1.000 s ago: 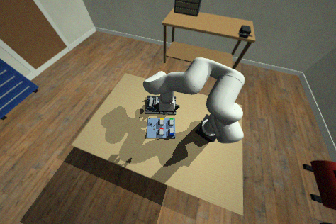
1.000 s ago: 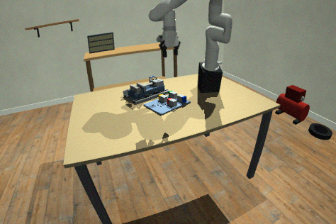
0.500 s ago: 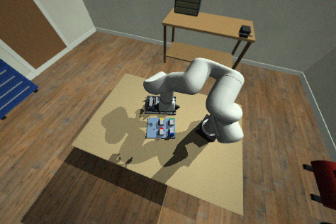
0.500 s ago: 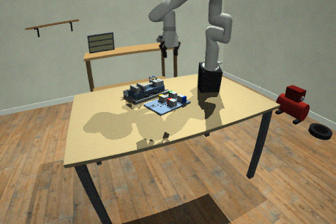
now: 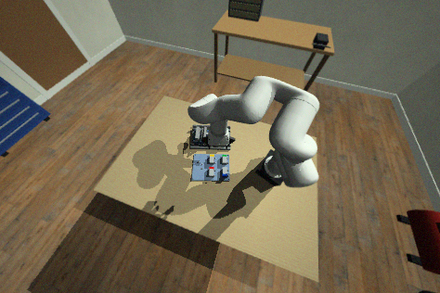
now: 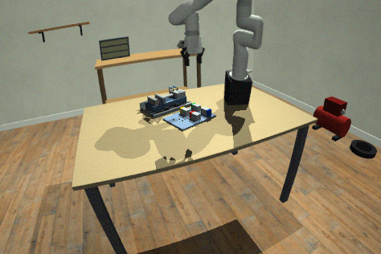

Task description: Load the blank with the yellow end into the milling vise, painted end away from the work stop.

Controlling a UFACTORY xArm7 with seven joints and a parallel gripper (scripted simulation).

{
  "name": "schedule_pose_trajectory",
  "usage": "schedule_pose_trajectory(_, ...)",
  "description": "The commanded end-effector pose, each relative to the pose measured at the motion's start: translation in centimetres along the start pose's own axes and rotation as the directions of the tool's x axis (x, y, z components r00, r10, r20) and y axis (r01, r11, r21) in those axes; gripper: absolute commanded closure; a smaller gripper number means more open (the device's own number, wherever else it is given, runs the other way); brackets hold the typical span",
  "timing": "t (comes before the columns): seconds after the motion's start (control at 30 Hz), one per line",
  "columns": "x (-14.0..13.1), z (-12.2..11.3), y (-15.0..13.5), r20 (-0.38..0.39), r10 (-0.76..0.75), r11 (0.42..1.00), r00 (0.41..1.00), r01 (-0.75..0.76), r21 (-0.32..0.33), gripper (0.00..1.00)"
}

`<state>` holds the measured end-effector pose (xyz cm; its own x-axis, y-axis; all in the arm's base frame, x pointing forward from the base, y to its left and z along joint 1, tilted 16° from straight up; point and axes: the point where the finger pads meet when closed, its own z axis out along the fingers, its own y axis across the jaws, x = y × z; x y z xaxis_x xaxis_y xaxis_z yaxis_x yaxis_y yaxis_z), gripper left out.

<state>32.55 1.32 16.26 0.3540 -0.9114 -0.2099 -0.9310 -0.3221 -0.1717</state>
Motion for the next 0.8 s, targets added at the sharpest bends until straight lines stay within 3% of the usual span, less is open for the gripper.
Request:
schedule_pose_trajectory(0.0,0.06,0.02,-0.06,-0.001,-0.08,0.997,0.997,0.08,0.002,0.0)
schedule_pose_trajectory(0.2,0.07,0.21,-0.04,-0.001,-0.216,0.976,0.976,0.216,0.002,0.0)
schedule_pose_trajectory(0.43,0.07,0.21,-0.04,-0.001,-0.216,0.976,0.976,0.216,0.002,0.0)
schedule_pose_trajectory(0.77,0.06,0.06,-0.06,-0.003,0.018,1.0,1.0,-0.018,0.002,0.0)
